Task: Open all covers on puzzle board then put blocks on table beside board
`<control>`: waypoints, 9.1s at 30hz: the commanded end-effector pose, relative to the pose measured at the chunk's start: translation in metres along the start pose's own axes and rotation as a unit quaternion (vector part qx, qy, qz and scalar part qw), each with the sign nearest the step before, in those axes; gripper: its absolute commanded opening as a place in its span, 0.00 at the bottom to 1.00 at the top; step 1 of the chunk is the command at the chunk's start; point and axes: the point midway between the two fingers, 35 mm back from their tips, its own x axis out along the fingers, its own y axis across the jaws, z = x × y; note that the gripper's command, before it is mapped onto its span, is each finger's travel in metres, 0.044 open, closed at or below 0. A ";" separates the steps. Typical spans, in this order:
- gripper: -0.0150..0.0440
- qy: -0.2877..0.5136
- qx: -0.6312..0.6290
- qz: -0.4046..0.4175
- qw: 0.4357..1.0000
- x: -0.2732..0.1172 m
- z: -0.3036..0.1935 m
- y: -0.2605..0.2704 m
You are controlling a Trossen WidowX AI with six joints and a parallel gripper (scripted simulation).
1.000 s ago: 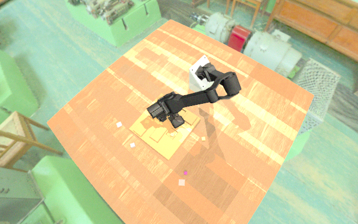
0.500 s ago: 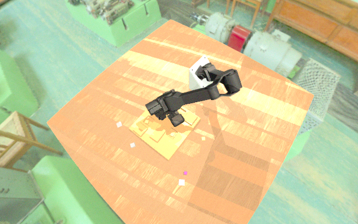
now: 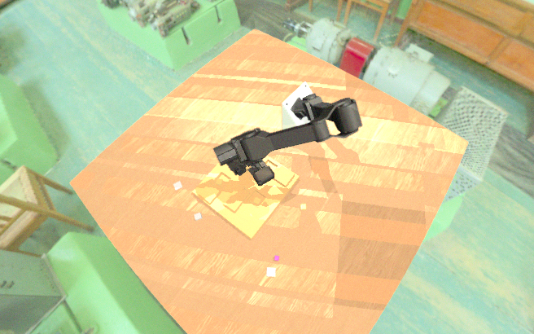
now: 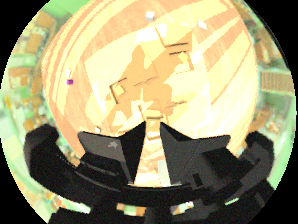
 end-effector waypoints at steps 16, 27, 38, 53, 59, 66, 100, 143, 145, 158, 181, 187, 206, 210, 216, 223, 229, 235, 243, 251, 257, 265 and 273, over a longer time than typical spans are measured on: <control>0.39 -0.005 -0.005 -0.010 1.000 -0.024 -0.011 0.033; 0.39 -0.008 -0.004 -0.016 1.000 -0.023 -0.032 0.072; 0.39 -0.009 -0.004 -0.016 1.000 -0.022 -0.059 0.106; 0.39 -0.007 -0.005 -0.009 1.000 -0.022 -0.103 0.145; 0.39 -0.005 -0.005 -0.004 1.000 -0.023 -0.122 0.158; 0.39 -0.002 -0.005 0.002 1.000 -0.023 -0.141 0.168; 0.39 -0.002 -0.007 -0.004 1.000 0.029 -0.133 0.168; 0.70 0.001 -0.009 0.006 1.000 0.081 -0.141 0.170; 0.79 0.001 -0.009 0.006 1.000 0.081 -0.141 0.170; 1.00 -0.001 -0.009 0.002 1.000 0.054 -0.138 0.170; 0.73 -0.007 0.070 -0.004 0.998 0.003 -0.119 0.166; 0.47 -0.012 0.167 -0.010 0.986 0.002 -0.090 0.160; 0.25 -0.022 0.431 -0.017 0.902 -0.003 -0.006 0.125; 0.25 -0.020 0.311 -0.020 0.950 -0.003 0.009 0.114; 0.25 -0.014 0.083 -0.025 0.996 -0.004 0.034 0.093; 0.25 -0.006 -0.188 -0.027 0.982 -0.005 0.061 0.065; 0.25 -0.002 -0.385 -0.028 0.922 -0.006 0.082 0.037; 0.25 0.002 -0.553 -0.028 0.833 -0.006 0.098 0.010; 0.25 0.004 -0.710 -0.023 0.704 -0.004 0.112 -0.021; 0.25 0.004 -0.839 -0.015 0.544 -0.002 0.123 -0.047; 0.25 0.002 -0.914 -0.009 0.406 0.000 0.129 -0.064; 0.25 0.001 -0.939 -0.007 0.343 0.001 0.131 -0.069; 0.25 -0.002 -0.785 -0.007 0.620 0.001 0.131 -0.068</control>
